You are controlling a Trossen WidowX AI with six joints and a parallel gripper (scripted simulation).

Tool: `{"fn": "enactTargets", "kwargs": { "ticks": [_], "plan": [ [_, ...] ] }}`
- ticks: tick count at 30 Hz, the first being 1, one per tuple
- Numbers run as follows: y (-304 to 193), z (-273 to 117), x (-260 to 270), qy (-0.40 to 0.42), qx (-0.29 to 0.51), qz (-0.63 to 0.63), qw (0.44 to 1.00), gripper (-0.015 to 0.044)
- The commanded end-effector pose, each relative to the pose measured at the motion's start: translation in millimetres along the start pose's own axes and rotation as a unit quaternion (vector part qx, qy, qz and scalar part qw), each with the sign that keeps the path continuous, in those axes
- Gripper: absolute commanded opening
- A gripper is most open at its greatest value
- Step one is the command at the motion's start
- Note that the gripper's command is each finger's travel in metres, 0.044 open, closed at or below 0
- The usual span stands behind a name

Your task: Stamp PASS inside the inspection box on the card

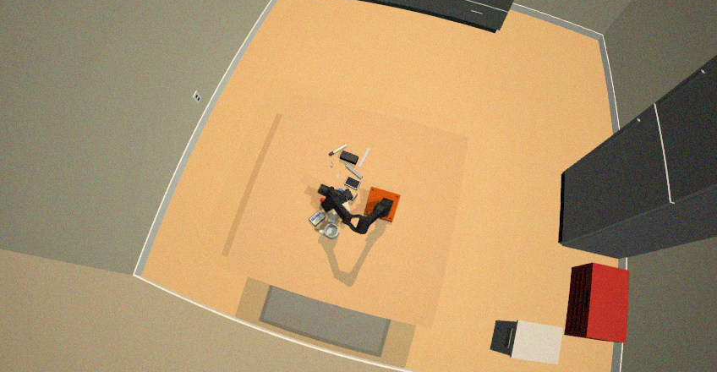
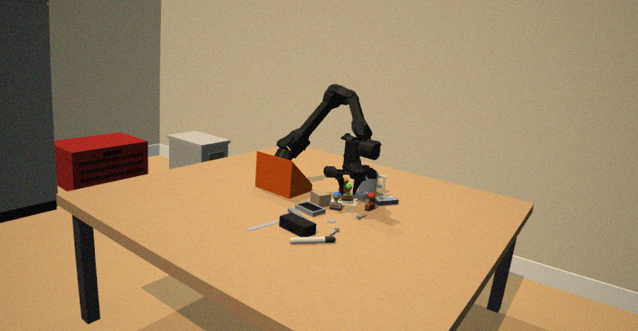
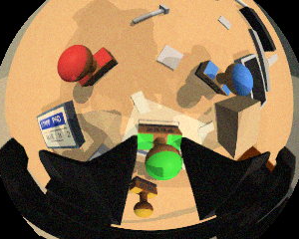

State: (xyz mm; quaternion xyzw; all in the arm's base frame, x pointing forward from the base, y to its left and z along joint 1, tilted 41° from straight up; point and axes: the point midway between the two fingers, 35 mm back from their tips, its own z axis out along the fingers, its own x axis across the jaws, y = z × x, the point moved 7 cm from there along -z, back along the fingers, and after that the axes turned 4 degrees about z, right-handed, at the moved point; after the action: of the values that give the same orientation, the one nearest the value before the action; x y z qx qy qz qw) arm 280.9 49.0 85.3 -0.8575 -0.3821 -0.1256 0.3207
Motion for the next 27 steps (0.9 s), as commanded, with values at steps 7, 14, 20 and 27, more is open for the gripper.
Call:
{"fn": "enactTargets", "kwargs": {
  "ticks": [7, 14, 20, 27],
  "plan": [
    [-1.4, 5.8, -1.9, 0.000, 0.003, 0.004, 1.000, 0.0000],
    [-1.4, 5.8, -1.9, 0.000, 0.003, 0.004, 1.000, 0.0000],
    [-1.3, 7.1, -2.0, 0.001, 0.003, 0.004, 1.000, 0.0000],
    [-1.4, 8.8, -2.0, 0.001, 0.003, 0.004, 1.000, 0.0000]
  ]
}}
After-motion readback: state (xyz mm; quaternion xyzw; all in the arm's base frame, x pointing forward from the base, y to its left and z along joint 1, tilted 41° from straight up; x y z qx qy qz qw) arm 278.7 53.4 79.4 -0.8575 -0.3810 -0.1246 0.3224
